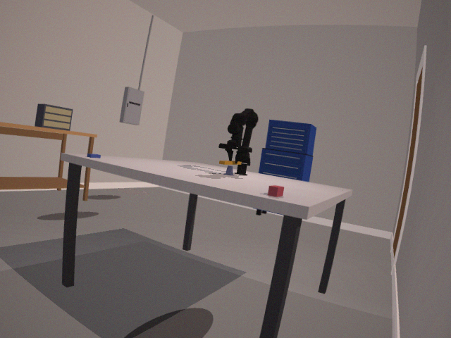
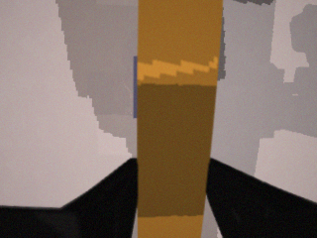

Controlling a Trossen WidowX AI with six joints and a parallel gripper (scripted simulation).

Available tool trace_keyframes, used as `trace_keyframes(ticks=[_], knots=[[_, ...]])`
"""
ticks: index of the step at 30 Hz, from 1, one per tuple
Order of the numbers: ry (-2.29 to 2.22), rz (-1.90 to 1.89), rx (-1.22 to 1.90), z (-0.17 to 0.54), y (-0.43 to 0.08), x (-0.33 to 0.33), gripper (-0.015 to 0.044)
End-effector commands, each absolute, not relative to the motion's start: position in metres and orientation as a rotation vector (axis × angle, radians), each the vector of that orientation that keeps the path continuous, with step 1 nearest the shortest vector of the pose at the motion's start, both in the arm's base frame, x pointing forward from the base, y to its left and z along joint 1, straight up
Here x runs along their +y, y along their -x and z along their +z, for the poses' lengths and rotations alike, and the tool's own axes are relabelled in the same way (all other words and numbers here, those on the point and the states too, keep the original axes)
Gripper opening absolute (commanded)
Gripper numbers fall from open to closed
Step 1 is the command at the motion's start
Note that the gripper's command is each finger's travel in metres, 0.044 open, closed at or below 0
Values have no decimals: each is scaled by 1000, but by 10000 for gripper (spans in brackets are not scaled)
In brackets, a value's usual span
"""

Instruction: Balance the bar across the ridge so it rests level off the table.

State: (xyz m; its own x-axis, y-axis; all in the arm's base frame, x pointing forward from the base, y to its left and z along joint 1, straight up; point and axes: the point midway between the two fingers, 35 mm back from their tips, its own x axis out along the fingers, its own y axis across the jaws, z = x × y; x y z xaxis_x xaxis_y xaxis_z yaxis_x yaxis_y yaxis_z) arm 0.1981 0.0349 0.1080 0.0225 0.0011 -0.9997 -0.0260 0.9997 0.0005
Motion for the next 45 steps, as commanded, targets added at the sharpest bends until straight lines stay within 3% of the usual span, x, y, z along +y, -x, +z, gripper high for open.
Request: trace_keyframes(ticks=[1, 45], knots=[[17, 23, 1548, 108, -198, 35, 0], [17, 23, 1548, 104, -199, 35, 0]])
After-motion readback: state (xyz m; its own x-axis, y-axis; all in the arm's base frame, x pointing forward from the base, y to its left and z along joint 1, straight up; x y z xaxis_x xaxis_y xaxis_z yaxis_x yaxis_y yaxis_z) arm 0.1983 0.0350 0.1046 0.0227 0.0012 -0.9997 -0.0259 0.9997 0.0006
